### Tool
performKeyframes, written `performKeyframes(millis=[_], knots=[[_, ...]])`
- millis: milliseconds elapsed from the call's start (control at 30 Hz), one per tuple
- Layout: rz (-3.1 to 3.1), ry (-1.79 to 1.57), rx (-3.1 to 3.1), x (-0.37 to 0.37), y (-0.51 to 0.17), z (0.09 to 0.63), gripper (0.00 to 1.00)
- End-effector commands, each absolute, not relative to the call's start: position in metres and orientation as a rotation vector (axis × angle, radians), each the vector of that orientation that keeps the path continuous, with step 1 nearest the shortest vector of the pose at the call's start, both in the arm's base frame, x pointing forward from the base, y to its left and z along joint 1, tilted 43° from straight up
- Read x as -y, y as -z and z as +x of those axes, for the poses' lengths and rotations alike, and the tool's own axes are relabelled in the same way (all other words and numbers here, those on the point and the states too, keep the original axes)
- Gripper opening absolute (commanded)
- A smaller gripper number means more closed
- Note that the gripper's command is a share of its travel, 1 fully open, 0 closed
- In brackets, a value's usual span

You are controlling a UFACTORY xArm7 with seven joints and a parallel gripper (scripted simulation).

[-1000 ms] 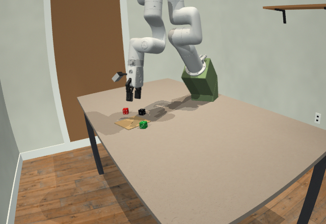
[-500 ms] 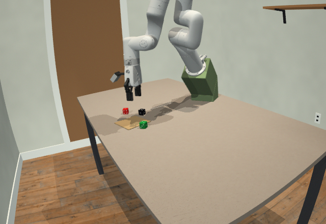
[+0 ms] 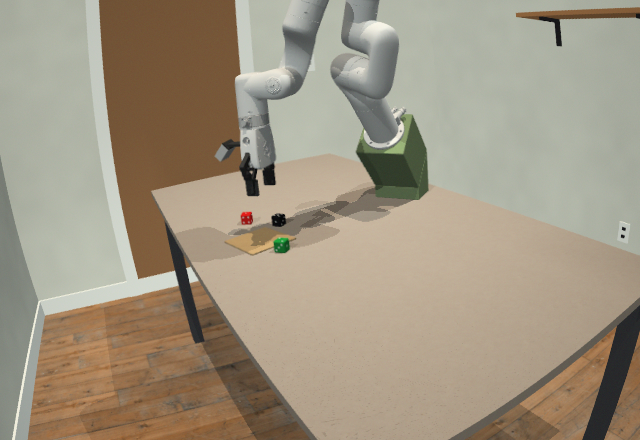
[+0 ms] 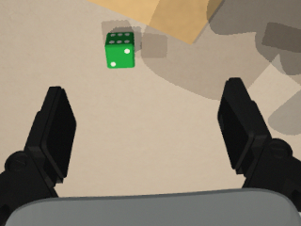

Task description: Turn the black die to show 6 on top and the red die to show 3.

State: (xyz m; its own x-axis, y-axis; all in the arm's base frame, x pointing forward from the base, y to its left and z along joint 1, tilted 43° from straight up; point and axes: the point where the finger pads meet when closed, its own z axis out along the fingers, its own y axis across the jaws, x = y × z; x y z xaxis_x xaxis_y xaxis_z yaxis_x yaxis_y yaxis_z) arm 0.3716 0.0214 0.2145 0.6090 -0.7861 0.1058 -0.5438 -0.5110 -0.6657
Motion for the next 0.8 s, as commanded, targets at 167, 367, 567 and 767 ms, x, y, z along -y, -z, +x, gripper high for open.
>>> performKeyframes(millis=[167, 367, 567, 767], knots=[[-2.221, 0.523, -1.076, 0.006, -0.198, 0.367, 1.00], [-2.206, 0.511, -1.102, 0.024, -0.184, 0.361, 1.00], [-2.188, 0.500, -1.129, 0.041, -0.169, 0.353, 1.00], [-2.188, 0.500, -1.129, 0.041, -0.169, 0.353, 1.00]])
